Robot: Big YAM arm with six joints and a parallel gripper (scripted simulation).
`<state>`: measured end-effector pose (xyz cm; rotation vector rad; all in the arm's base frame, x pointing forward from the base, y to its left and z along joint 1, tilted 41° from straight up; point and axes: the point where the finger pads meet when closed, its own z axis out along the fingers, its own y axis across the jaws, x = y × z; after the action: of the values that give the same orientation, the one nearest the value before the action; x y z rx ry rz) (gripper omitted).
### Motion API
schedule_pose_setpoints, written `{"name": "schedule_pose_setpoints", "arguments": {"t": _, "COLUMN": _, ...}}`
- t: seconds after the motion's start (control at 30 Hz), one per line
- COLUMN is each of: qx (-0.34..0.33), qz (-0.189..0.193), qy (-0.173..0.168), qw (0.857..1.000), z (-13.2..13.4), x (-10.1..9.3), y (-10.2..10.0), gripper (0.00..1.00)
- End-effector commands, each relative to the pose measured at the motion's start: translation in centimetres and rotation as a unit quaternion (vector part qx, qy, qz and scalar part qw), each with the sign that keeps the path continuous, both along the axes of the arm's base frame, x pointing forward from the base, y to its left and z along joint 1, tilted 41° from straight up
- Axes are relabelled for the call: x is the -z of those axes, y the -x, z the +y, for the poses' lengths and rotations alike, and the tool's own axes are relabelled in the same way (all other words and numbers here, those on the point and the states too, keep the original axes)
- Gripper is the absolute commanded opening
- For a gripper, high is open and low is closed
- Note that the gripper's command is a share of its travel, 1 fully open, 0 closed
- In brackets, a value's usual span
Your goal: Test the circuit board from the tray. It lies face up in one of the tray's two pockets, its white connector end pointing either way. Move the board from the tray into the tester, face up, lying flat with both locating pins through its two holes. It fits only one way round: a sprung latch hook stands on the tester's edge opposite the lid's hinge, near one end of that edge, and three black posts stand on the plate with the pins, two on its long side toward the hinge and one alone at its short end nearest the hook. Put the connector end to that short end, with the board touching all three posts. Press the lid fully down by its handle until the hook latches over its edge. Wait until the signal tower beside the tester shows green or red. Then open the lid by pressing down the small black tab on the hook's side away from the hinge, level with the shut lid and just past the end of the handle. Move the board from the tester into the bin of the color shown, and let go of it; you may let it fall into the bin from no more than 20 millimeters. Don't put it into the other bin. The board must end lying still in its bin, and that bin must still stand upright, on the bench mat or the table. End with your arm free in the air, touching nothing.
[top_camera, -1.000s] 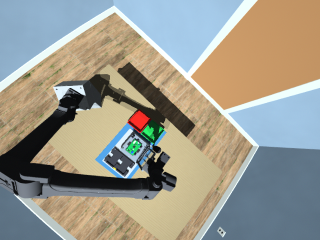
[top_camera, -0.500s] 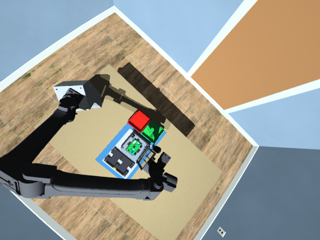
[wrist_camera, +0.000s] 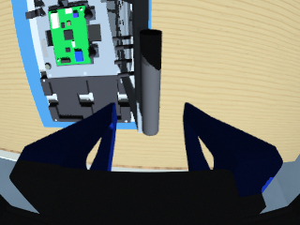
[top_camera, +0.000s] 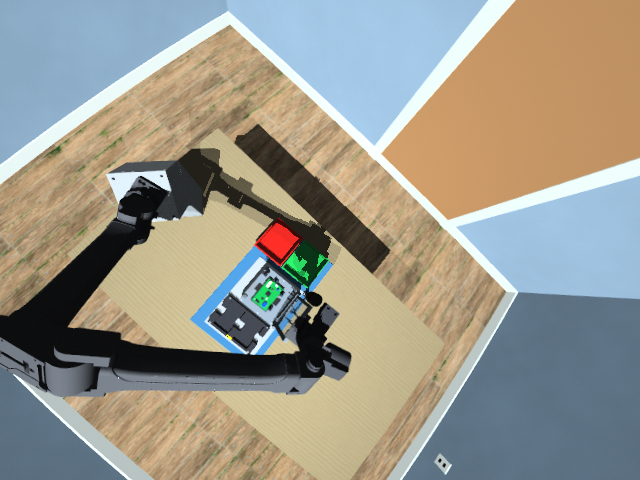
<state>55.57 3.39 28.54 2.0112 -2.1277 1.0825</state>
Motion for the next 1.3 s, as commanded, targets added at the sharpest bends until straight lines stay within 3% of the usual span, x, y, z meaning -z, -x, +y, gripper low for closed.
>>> {"name": "schedule_pose_setpoints", "arguments": {"t": 0.0, "qx": -0.001, "qz": -0.009, "qy": -0.003, "qw": 1.000, "z": -0.5, "x": -0.5, "y": -0.4, "gripper": 0.48}}
{"name": "schedule_pose_setpoints", "arguments": {"t": 0.8, "qx": -0.003, "qz": -0.011, "qy": -0.004, "qw": 1.000, "z": -0.1, "x": -0.7, "y": -0.5, "gripper": 0.48}}
{"name": "schedule_pose_setpoints", "arguments": {"t": 1.27, "qx": -0.001, "qz": -0.002, "qy": -0.001, "qw": 1.000, "z": -1.6, "x": 2.1, "y": -1.5, "gripper": 0.48}}
